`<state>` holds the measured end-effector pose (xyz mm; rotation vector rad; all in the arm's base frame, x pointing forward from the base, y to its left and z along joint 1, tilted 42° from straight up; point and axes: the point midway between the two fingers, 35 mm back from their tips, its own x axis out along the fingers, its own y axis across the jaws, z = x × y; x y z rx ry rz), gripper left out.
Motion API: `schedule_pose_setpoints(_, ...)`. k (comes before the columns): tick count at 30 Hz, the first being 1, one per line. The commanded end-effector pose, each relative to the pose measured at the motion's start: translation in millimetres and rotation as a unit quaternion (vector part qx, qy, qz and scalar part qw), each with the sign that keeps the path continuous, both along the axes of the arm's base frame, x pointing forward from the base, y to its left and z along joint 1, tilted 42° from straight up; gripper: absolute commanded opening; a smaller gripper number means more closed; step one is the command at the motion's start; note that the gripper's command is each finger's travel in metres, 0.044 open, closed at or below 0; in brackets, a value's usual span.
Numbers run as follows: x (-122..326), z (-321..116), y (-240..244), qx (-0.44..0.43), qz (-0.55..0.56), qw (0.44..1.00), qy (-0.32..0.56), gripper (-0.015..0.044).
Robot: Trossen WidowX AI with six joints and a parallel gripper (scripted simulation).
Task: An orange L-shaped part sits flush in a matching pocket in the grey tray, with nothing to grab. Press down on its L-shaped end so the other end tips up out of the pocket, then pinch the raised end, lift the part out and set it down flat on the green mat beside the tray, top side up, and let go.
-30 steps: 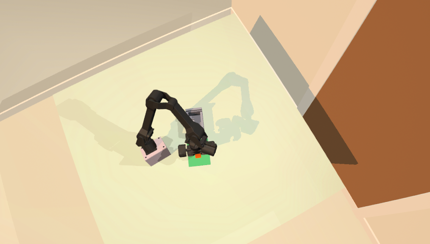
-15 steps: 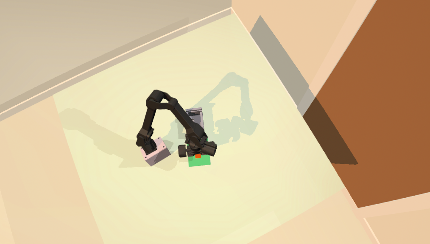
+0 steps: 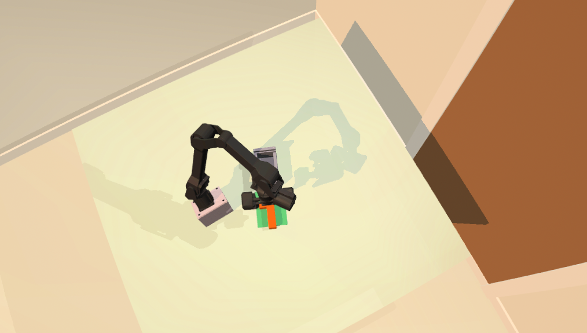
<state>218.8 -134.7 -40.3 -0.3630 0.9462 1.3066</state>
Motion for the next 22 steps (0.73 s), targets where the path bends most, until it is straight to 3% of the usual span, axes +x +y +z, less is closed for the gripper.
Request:
schedule_pose_setpoints(1, -2.1, 10.8, -6.6, 0.000, 0.004, 1.000, 0.001, 0.0400)
schedule_pose_setpoints(22, 0.8, 4.9, -5.1, -0.004, -0.002, 1.000, -0.004, 0.0400)
